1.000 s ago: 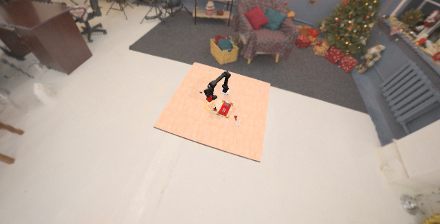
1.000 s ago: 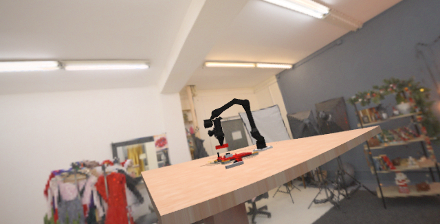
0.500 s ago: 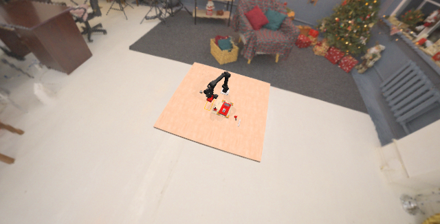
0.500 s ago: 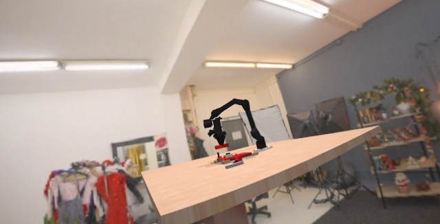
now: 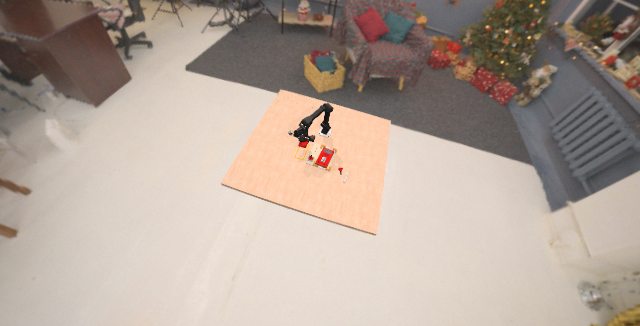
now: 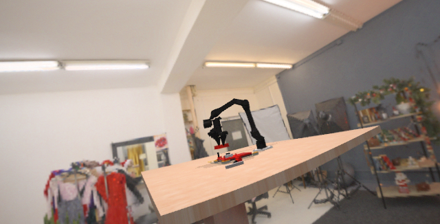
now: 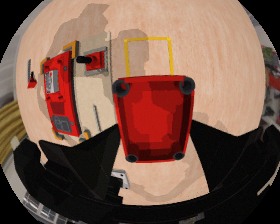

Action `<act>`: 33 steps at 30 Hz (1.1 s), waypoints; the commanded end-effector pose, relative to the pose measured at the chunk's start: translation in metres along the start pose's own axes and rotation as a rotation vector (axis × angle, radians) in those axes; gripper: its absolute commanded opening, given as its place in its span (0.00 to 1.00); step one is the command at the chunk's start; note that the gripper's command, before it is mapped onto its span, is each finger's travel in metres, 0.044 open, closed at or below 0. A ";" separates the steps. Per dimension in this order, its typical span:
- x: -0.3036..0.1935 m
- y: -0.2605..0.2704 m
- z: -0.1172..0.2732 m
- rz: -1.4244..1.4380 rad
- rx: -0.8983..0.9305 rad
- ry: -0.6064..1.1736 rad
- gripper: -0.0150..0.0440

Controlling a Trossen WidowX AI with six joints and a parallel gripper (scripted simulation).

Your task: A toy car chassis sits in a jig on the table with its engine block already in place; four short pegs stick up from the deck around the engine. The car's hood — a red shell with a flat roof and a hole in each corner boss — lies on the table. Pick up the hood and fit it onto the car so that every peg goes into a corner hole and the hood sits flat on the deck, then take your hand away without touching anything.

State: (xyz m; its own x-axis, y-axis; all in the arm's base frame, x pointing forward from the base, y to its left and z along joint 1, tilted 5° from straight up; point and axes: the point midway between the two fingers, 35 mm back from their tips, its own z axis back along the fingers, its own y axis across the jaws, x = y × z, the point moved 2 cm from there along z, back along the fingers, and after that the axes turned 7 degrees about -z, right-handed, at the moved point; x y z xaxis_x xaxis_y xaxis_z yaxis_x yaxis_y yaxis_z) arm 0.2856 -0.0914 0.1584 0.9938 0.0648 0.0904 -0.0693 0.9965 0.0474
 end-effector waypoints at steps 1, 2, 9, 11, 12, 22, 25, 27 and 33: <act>0.001 0.000 -0.005 0.015 0.002 0.001 0.25; 0.001 0.000 -0.008 0.015 0.002 0.001 0.25; 0.003 -0.001 -0.041 0.015 0.002 0.001 0.25; 0.002 -0.001 -0.051 0.015 0.002 0.001 0.25; 0.002 -0.001 -0.056 0.015 0.002 0.001 0.25; 0.000 0.000 -0.078 0.015 0.002 0.001 0.25; 0.000 0.000 -0.078 0.015 0.002 0.001 0.25; 0.000 0.000 -0.078 0.015 0.002 0.001 0.25; 0.000 0.000 -0.077 0.020 0.001 0.000 0.43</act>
State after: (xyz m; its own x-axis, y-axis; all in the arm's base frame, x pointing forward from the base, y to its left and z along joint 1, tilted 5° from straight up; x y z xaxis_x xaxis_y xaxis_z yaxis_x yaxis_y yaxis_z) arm 0.2925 -0.0876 0.0820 0.9923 0.0842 0.0913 -0.0887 0.9949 0.0470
